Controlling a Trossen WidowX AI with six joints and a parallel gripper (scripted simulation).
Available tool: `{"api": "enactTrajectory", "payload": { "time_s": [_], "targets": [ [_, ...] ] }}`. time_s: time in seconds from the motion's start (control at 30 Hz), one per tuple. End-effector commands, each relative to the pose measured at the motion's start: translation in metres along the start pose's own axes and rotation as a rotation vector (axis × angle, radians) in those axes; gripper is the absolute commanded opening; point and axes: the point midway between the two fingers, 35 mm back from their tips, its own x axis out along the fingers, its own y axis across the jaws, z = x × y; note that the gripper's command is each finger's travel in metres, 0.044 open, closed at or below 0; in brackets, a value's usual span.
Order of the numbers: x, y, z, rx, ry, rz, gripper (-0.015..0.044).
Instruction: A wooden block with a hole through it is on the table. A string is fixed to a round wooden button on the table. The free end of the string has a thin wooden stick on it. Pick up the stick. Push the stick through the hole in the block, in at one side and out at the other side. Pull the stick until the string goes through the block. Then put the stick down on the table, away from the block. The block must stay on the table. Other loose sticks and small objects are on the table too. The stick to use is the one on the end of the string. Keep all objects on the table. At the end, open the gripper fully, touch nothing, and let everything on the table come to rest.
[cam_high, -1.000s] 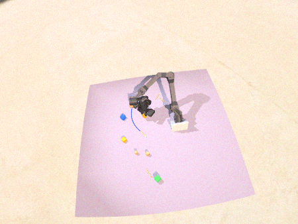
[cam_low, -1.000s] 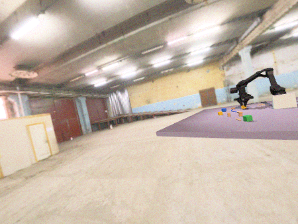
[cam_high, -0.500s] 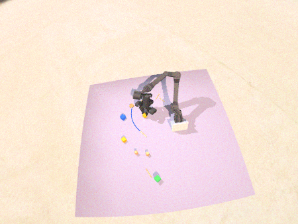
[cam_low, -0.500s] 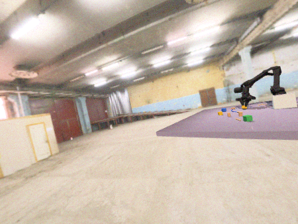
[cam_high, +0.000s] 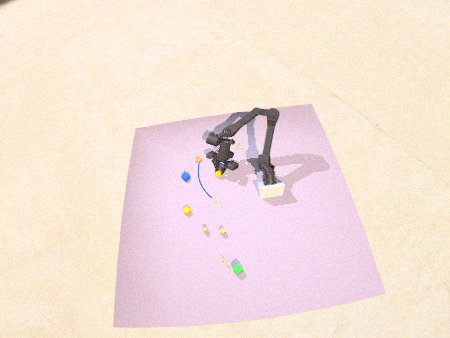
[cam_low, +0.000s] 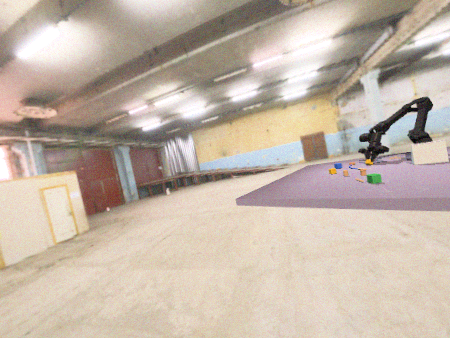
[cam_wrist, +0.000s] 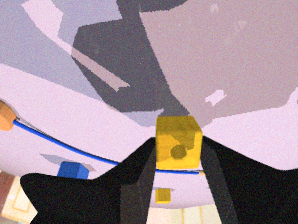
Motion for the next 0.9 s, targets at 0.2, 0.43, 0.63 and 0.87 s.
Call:
{"api": "enactTrajectory", "payload": {
  "time_s": [0.2,0.43,0.63,0.87],
  "targets": [
    [-0.002,0.000,0.009,-0.005,0.144,0.010,0.0000],
    [-0.001,0.000,0.012,-0.010,0.203,0.006,0.0000],
    [0.000,-0.001,0.016,-0.014,0.269,-0.005,0.0000],
    [0.000,-0.001,0.020,-0.016,0.346,-0.005,0.0000]
  ]
}}
